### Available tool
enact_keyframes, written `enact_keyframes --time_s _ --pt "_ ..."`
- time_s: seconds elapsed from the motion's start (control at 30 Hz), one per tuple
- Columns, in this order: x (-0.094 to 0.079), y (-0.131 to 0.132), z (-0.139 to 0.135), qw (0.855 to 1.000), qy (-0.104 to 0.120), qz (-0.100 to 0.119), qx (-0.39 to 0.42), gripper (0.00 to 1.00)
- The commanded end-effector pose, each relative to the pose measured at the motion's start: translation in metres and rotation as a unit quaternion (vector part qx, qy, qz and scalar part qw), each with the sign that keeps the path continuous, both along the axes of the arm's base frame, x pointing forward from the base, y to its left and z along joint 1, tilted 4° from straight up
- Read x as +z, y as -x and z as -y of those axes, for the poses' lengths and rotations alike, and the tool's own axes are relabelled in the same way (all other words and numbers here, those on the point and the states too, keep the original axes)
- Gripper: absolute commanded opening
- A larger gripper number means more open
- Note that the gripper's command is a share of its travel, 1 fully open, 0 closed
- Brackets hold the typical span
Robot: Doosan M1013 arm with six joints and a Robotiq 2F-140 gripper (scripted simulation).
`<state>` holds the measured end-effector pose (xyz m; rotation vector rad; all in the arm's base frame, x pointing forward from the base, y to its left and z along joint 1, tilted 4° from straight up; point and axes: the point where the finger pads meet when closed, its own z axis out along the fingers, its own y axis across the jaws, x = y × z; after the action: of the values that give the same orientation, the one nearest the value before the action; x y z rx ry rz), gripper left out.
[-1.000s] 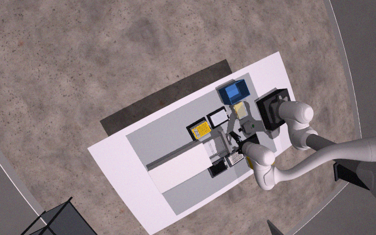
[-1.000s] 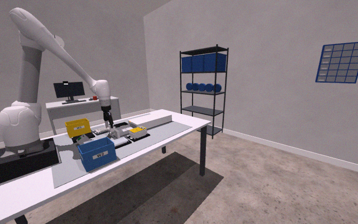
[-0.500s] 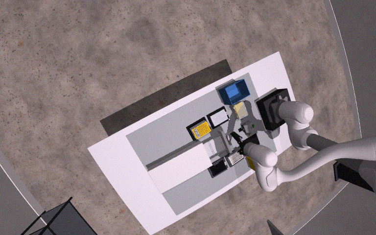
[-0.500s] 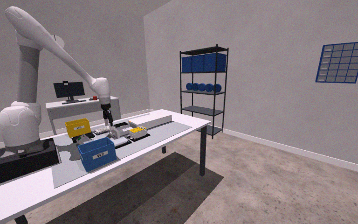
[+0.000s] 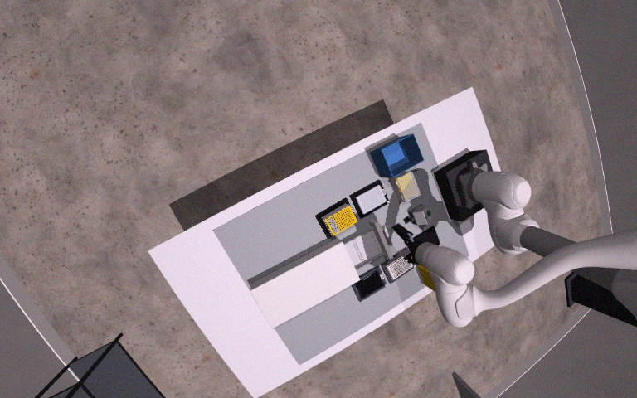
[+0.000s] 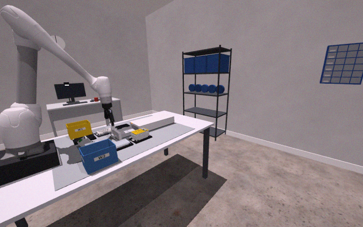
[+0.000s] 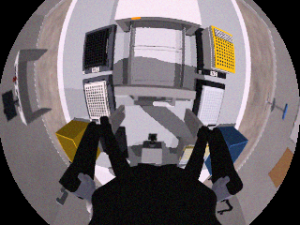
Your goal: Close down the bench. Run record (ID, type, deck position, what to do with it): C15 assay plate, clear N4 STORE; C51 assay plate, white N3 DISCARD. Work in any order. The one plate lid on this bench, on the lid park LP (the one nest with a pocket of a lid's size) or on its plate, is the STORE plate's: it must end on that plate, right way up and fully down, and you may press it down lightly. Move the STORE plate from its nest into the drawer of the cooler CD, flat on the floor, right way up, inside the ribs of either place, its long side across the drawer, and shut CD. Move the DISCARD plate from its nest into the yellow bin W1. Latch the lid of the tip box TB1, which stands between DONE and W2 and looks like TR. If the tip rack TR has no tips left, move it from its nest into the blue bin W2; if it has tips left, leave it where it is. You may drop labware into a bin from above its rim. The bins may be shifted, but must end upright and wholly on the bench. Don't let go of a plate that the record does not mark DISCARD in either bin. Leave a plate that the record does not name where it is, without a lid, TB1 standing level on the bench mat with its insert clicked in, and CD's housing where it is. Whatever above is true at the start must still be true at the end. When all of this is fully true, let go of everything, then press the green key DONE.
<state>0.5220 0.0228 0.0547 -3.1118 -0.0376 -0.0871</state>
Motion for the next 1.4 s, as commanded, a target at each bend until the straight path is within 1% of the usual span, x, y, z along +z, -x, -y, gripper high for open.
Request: enact_keyframes --time_s 0.0,0.13,0.2,0.7,0.93,1.17,1.2,1.27,1.37 --pt "0.005 0.0 0.0 1.0 0.0 0.0 0.0 0.87" --pt "0.01 0.001 0.0 1.0 0.0 0.0 0.0 0.87" --pt "0.01 0.001 0.0 1.0 0.0 0.0 0.0 0.87" --pt "0.03 0.002 0.001 1.0 0.0 0.0 0.0 0.87" --pt "0.036 0.002 0.001 1.0 0.0 0.0 0.0 0.87" --pt "0.036 0.002 0.001 1.0 0.0 0.0 0.0 0.87" --pt "0.036 0.002 0.005 1.0 0.0 0.0 0.008 0.66" --pt "0.037 0.002 0.013 1.0 0.0 0.0 0.008 0.66" --pt "0.037 0.002 0.017 1.0 0.0 0.0 0.008 0.66"
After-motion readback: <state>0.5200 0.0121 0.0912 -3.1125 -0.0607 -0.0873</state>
